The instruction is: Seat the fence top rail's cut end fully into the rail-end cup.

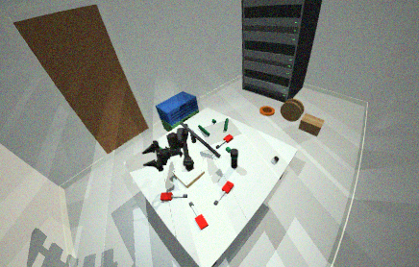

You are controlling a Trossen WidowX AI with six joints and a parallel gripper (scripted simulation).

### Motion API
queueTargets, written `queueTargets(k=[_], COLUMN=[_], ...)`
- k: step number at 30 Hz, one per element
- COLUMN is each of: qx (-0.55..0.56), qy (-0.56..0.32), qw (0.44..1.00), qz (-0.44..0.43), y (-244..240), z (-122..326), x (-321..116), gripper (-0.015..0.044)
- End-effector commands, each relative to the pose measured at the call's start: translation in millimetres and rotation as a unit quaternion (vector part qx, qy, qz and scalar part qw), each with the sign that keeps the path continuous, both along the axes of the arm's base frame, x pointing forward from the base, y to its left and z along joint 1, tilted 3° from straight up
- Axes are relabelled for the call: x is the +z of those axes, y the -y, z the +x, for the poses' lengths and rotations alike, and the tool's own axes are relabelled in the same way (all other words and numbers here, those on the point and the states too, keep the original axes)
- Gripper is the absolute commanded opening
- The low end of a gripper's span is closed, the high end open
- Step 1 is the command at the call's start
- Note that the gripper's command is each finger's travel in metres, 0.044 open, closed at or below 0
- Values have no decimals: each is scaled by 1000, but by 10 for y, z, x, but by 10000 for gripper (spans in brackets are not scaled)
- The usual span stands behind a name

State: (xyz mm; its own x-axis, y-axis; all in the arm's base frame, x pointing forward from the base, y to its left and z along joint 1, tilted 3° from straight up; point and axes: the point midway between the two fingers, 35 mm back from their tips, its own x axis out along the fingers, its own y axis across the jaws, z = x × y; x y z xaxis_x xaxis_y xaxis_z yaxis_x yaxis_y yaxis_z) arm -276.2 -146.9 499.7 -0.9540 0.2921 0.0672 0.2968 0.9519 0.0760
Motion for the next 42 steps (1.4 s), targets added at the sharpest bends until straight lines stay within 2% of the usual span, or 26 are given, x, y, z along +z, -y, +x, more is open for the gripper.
queueTargets(k=[1, 4, 10, 13, 17, 24, 30, 36, 42], qx=[6, 79, 211, 289, 382, 493, 519, 478, 375], qy=[0, 6, 26, 15, -24, -156, -317, -495, -663], qw=[1000, 996, 954, 905, 811, 584, 350, 109, -110], qz=[2, 43, 212, 313, 442, 625, 712, 717, 638], y=[23, 326, 930, 1254, 1607, 1914, 1808, 1365, 648], z=[10, 161, 567, 905, 1450, 2564, 3560, 4448, 5110], x=[-1, -25, -177, -279, -436, -774, -1110, -1460, -1809], gripper=[426, 440, 440, 440, 440, 440, 440, 440, 440])
